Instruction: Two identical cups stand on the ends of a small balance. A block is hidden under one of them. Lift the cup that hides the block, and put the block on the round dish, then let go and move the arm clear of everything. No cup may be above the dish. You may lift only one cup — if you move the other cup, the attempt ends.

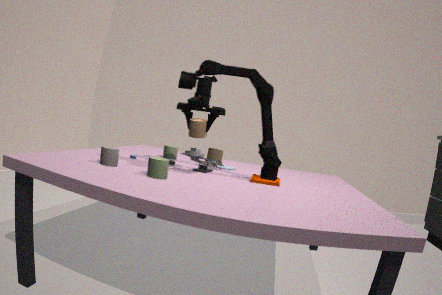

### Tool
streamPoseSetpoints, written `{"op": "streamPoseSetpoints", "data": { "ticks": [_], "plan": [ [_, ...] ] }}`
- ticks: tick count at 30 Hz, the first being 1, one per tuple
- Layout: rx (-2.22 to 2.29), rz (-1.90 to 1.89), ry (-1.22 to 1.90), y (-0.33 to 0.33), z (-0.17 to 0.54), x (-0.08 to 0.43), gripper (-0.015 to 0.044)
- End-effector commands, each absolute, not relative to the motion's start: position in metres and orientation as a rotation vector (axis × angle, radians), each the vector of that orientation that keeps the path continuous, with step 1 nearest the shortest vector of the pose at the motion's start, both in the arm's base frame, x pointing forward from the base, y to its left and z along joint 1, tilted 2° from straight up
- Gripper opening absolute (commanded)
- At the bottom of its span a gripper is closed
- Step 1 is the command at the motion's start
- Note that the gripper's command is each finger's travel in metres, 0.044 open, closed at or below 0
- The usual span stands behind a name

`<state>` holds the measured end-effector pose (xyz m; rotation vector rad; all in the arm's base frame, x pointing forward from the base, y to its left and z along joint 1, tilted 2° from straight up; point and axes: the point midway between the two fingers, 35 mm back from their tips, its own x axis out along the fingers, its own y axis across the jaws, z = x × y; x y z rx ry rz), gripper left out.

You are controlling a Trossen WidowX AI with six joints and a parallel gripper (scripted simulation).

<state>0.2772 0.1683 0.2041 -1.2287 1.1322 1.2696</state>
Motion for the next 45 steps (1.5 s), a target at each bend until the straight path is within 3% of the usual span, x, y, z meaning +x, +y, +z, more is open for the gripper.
{"op": "streamPoseSetpoints", "data": {
  "ticks": [1,17,35,45],
  "plan": [
    [-1.229,1.269,1.132,0.168,0.204,0.277,0.0000],
    [-1.228,1.270,1.131,0.173,0.201,0.275,0.0000],
    [-1.218,1.282,1.122,0.273,0.119,0.177,0.0000],
    [-1.217,1.283,1.122,0.277,0.101,0.173,0.0000]
  ]
}}
